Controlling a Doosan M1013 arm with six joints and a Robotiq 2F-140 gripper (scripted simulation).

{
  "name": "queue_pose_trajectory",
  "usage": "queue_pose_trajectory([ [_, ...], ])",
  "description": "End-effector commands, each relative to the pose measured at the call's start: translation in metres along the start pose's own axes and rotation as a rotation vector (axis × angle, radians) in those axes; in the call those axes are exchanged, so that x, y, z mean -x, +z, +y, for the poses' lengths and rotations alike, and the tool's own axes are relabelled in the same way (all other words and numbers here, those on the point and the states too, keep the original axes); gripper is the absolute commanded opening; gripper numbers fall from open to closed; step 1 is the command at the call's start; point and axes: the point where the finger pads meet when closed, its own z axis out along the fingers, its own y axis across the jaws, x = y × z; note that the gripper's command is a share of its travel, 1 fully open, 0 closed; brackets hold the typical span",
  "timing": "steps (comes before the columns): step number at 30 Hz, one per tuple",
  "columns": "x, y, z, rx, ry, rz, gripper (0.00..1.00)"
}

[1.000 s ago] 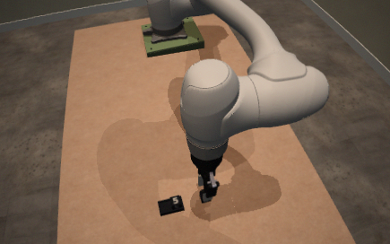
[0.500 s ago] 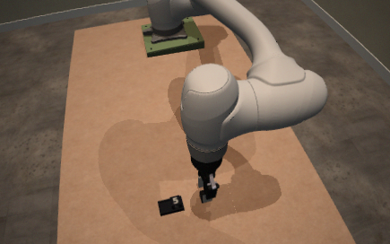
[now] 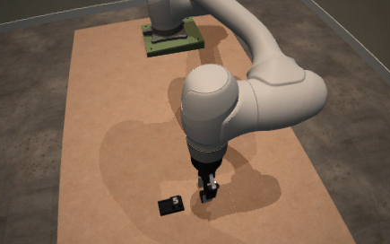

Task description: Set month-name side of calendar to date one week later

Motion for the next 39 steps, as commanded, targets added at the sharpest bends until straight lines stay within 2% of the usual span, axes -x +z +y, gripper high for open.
queue_pose_trajectory([
  [1, 0.0, 0.0, 0.0, 0.0, 0.0, 0.0, 0.35],
  [29, 0.0, 0.0, 0.0, 0.0, 0.0, 0.0, 0.35],
  [39, 0.0, 0.011, 0.0, 0.0, 0.0, 0.0, 0.35],
])
